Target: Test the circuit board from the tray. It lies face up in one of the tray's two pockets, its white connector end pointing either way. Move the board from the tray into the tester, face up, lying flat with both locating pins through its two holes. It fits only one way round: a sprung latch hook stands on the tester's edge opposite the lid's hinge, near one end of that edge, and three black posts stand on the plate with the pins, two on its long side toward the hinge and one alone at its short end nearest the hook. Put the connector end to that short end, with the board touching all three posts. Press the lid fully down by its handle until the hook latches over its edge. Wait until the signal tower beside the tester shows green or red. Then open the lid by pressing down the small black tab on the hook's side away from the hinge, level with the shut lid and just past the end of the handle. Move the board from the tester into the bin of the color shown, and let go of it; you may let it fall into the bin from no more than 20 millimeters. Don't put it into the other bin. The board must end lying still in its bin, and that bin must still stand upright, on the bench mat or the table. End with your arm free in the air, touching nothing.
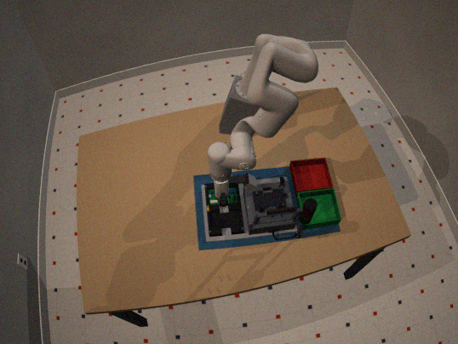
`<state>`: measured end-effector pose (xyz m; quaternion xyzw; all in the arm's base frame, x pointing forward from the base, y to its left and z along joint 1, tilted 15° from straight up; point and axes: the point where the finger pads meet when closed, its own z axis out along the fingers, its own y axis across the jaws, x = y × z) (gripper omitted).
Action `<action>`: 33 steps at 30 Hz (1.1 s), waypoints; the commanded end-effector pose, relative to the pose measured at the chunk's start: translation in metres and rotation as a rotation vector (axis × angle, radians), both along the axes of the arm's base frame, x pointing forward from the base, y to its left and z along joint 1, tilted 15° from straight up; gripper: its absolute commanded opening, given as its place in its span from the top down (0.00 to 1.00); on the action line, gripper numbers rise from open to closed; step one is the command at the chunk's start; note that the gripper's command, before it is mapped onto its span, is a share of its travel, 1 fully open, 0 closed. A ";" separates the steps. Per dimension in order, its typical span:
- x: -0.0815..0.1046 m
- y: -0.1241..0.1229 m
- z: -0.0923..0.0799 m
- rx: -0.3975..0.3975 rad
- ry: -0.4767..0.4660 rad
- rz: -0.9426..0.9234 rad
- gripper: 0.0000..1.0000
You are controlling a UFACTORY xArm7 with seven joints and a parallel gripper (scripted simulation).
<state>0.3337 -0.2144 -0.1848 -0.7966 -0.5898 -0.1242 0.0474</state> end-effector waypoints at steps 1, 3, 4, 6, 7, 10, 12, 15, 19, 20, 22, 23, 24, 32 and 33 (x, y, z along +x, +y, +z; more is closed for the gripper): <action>0.001 -0.001 0.000 -0.003 -0.002 -0.001 0.00; 0.001 -0.001 -0.002 -0.003 -0.002 -0.001 0.00; 0.001 -0.001 -0.003 -0.003 -0.002 -0.001 0.00; 0.001 -0.001 -0.003 -0.003 -0.002 -0.001 0.00; 0.001 -0.001 -0.004 -0.003 -0.002 -0.001 0.00; 0.002 0.000 -0.007 -0.003 -0.002 -0.001 0.00; 0.002 0.001 -0.009 -0.003 -0.002 -0.001 0.00; 0.002 0.001 -0.011 -0.003 -0.002 -0.001 0.00; 0.003 0.002 -0.013 -0.003 -0.002 -0.001 0.00; 0.003 0.002 -0.013 -0.003 -0.002 -0.001 0.00; 0.003 0.002 -0.013 -0.003 -0.002 -0.001 0.00; 0.003 0.002 -0.013 -0.003 -0.002 -0.001 0.00; 0.003 0.002 -0.013 -0.003 -0.002 -0.001 0.00; 0.003 0.002 -0.013 -0.003 -0.002 -0.001 0.05; 0.003 0.002 -0.013 -0.003 -0.002 -0.001 0.05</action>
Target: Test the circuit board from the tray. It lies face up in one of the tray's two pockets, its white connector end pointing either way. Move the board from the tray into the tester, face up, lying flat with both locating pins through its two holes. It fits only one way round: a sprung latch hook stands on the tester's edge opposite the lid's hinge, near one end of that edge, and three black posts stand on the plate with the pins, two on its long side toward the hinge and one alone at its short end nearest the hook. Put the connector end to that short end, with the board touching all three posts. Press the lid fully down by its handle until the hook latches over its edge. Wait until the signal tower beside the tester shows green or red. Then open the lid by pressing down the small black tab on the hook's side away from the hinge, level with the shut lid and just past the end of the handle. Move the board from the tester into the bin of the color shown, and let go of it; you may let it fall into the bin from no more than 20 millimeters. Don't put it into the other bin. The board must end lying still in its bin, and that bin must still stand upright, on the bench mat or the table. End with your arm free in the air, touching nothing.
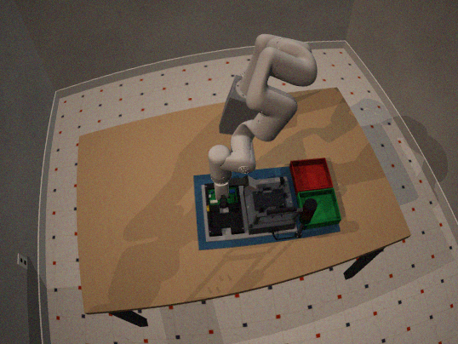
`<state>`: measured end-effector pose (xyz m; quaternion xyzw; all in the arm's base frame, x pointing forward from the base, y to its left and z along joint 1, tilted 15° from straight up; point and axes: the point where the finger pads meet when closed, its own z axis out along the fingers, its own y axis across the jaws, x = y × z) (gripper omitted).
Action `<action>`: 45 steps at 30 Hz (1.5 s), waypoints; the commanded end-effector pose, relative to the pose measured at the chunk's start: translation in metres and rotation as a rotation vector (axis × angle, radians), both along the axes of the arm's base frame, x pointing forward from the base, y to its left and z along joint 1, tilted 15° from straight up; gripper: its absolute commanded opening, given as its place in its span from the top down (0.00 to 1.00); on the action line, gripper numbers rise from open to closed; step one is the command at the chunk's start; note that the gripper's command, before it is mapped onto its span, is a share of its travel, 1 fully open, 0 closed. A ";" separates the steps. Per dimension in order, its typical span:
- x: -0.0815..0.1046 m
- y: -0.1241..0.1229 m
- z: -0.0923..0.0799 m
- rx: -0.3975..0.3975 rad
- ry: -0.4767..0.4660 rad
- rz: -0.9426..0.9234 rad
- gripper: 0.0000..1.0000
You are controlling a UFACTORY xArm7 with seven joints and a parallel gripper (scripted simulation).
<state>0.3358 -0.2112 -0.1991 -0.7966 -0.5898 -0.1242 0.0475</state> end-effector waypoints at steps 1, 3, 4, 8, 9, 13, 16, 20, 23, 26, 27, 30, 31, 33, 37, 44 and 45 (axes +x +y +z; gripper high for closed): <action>0.001 -0.002 0.001 -0.003 -0.002 -0.001 0.05; 0.001 -0.002 0.001 -0.003 -0.002 -0.001 0.05; 0.001 -0.002 0.001 -0.003 -0.002 -0.001 0.05; 0.001 -0.002 0.001 -0.003 -0.002 -0.001 0.05; 0.001 -0.002 0.001 -0.003 -0.002 -0.001 0.05; 0.001 -0.002 0.001 -0.003 -0.002 -0.001 0.11; 0.001 -0.002 0.001 -0.003 -0.002 -0.001 0.11; 0.001 -0.002 0.001 -0.003 -0.002 -0.001 0.11; 0.001 -0.002 0.001 -0.003 -0.002 -0.001 0.11; 0.001 -0.002 0.001 -0.003 -0.002 -0.001 0.15; 0.001 -0.002 0.001 -0.003 -0.002 -0.001 0.15; 0.001 -0.002 0.001 -0.003 -0.002 -0.001 0.15; 0.001 -0.002 0.001 -0.003 -0.002 -0.001 0.15; 0.001 -0.002 0.001 -0.003 -0.002 -0.001 0.15; 0.001 -0.002 0.001 -0.003 -0.002 -0.001 0.15; 0.001 -0.002 0.001 -0.003 -0.002 -0.001 0.19; 0.001 -0.002 0.001 -0.003 -0.002 -0.001 0.19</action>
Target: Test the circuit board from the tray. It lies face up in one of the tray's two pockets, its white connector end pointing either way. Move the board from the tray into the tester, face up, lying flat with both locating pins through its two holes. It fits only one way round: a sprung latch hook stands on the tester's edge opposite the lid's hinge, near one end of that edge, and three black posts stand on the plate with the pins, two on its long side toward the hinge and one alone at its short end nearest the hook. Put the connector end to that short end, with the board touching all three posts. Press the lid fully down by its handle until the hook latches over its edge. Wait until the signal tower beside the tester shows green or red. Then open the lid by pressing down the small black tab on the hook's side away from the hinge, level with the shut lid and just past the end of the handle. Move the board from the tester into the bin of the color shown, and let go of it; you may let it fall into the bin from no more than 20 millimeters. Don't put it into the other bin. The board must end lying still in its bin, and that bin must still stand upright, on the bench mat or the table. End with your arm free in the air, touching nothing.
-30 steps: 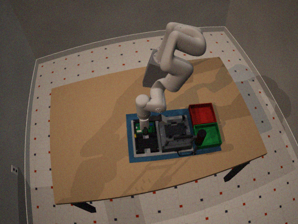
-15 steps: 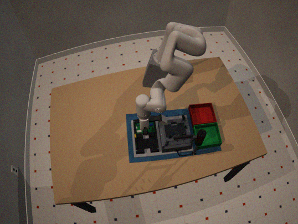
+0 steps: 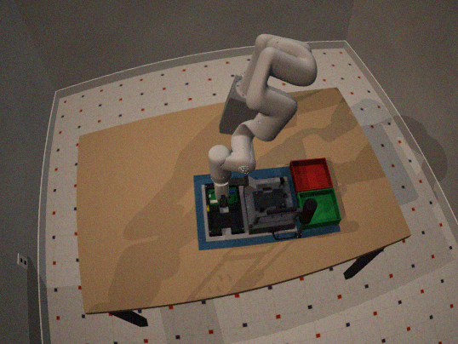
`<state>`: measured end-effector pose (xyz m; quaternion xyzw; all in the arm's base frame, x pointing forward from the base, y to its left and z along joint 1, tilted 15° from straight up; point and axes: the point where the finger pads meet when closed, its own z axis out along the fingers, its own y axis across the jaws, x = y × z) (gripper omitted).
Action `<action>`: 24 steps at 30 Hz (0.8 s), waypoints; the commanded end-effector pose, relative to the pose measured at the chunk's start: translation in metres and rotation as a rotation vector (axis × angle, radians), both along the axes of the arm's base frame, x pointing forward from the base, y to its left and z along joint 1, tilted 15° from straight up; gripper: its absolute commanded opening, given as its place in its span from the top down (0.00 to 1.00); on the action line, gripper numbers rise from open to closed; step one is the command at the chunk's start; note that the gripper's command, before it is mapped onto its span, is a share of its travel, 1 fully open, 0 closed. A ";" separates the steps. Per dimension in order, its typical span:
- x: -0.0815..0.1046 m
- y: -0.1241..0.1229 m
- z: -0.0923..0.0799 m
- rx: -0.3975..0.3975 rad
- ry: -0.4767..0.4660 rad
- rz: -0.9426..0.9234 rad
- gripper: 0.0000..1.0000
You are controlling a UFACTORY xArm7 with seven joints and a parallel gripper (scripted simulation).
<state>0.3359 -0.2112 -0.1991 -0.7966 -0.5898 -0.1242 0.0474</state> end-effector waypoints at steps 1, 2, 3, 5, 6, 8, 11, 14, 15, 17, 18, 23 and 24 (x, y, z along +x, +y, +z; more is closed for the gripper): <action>0.001 -0.002 0.001 -0.003 -0.002 -0.001 0.19; 0.001 -0.002 0.001 -0.003 -0.002 -0.001 0.19; 0.001 -0.002 0.001 -0.003 -0.002 -0.001 0.19; 0.001 -0.002 0.001 -0.003 -0.002 -0.001 0.19; 0.001 -0.002 0.001 -0.003 -0.002 -0.001 0.19; 0.001 -0.002 0.001 -0.003 -0.002 -0.001 0.21; 0.001 -0.002 0.001 -0.003 -0.002 -0.001 0.21; 0.001 -0.002 0.001 -0.003 -0.002 -0.001 0.21; 0.001 -0.002 0.001 -0.003 -0.002 -0.001 0.21; 0.001 -0.002 0.001 -0.003 -0.002 -0.001 0.21; 0.001 -0.002 0.001 -0.003 -0.002 -0.001 0.21; 0.001 -0.002 0.001 -0.003 -0.002 -0.001 0.21; 0.001 -0.002 0.001 -0.003 -0.002 -0.001 0.21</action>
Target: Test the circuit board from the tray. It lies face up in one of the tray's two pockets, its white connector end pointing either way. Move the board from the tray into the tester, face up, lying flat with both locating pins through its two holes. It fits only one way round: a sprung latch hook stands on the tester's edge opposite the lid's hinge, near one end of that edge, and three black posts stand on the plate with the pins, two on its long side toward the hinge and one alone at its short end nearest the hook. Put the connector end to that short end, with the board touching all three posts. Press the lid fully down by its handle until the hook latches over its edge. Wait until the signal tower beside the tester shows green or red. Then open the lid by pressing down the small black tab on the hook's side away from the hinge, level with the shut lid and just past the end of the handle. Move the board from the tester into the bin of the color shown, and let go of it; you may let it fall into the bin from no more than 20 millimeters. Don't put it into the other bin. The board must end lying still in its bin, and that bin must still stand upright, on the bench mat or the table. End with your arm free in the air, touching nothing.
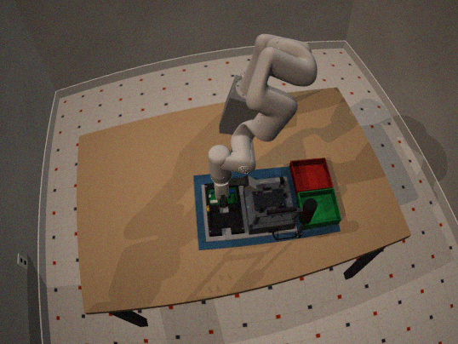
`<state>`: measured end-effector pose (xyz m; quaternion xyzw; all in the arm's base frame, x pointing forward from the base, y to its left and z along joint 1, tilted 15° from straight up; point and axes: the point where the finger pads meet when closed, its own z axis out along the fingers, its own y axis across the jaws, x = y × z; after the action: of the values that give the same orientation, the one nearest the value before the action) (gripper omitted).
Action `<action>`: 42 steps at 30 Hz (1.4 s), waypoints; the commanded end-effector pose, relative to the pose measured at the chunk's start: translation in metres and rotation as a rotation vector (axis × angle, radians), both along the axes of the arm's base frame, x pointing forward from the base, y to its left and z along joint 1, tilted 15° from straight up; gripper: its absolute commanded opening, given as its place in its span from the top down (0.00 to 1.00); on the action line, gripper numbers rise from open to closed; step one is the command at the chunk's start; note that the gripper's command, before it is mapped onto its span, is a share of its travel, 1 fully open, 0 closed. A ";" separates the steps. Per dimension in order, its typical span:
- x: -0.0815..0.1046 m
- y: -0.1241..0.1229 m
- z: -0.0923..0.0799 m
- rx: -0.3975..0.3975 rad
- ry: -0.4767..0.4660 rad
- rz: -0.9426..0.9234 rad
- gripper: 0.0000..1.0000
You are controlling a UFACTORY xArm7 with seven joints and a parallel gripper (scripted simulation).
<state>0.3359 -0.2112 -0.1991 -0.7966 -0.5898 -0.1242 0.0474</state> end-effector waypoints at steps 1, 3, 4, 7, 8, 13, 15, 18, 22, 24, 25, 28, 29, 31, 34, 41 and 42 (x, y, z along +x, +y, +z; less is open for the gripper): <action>0.001 -0.002 0.001 -0.003 -0.002 -0.001 0.21; 0.001 -0.002 0.001 -0.003 -0.002 -0.001 0.21; 0.001 -0.002 0.001 -0.003 -0.002 -0.001 0.21; 0.001 -0.002 0.001 -0.003 -0.002 -0.001 0.21; 0.001 -0.002 0.001 -0.003 -0.002 -0.001 0.21; 0.001 -0.002 0.001 -0.003 -0.002 -0.001 0.21; 0.001 -0.002 0.001 -0.003 -0.002 -0.001 0.21; 0.001 -0.002 0.001 -0.003 -0.002 -0.001 0.21; 0.001 -0.002 0.002 -0.003 -0.002 -0.001 0.21; 0.000 -0.002 0.002 -0.003 -0.002 -0.001 0.21; 0.000 -0.002 0.002 -0.003 -0.002 -0.001 0.21; 0.000 -0.002 0.005 -0.003 -0.002 -0.001 0.21; 0.000 -0.003 0.006 -0.003 -0.002 -0.001 0.21; 0.000 -0.003 0.008 -0.003 -0.002 -0.001 0.21; -0.001 -0.004 0.012 -0.003 -0.002 -0.001 0.21; -0.002 -0.006 0.020 -0.003 -0.002 -0.001 0.21; -0.002 -0.006 0.021 -0.003 -0.002 -0.001 0.21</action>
<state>0.3333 -0.2154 -0.1818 -0.7966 -0.5897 -0.1242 0.0472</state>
